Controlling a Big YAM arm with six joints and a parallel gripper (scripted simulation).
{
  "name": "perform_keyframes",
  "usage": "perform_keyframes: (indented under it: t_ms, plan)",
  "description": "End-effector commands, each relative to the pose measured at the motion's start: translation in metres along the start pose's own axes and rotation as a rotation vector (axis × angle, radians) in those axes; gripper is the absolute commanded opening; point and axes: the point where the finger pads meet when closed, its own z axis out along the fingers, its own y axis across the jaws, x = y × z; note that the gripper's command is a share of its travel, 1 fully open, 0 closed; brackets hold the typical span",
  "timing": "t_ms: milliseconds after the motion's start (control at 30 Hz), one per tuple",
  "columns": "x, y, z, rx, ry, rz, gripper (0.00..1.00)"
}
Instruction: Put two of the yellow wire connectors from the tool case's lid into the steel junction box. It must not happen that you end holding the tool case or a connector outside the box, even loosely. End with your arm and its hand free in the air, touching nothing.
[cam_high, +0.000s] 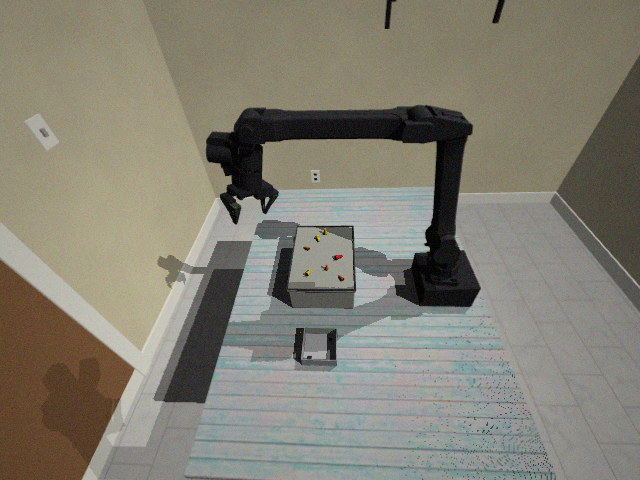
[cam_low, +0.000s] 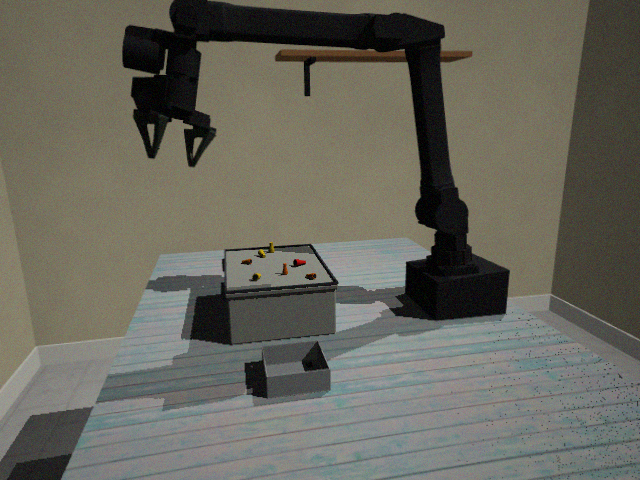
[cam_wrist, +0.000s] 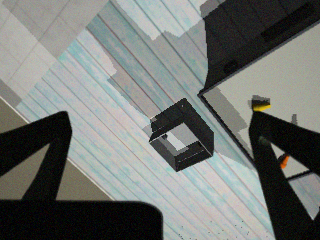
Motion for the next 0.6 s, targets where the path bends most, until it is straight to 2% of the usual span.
perform_keyframes:
  t_ms: [0,533,567]
  plan:
    - [-0.0007,0.0018,-0.0061,-0.009,-0.009,-0.002,1.0]
    - [-0.0007,0.0018,-0.0061,-0.009,-0.009,-0.002,1.0]
    - [-0.0057,0.0082,-0.0161,-0.028,-0.03,-0.006,1.0]
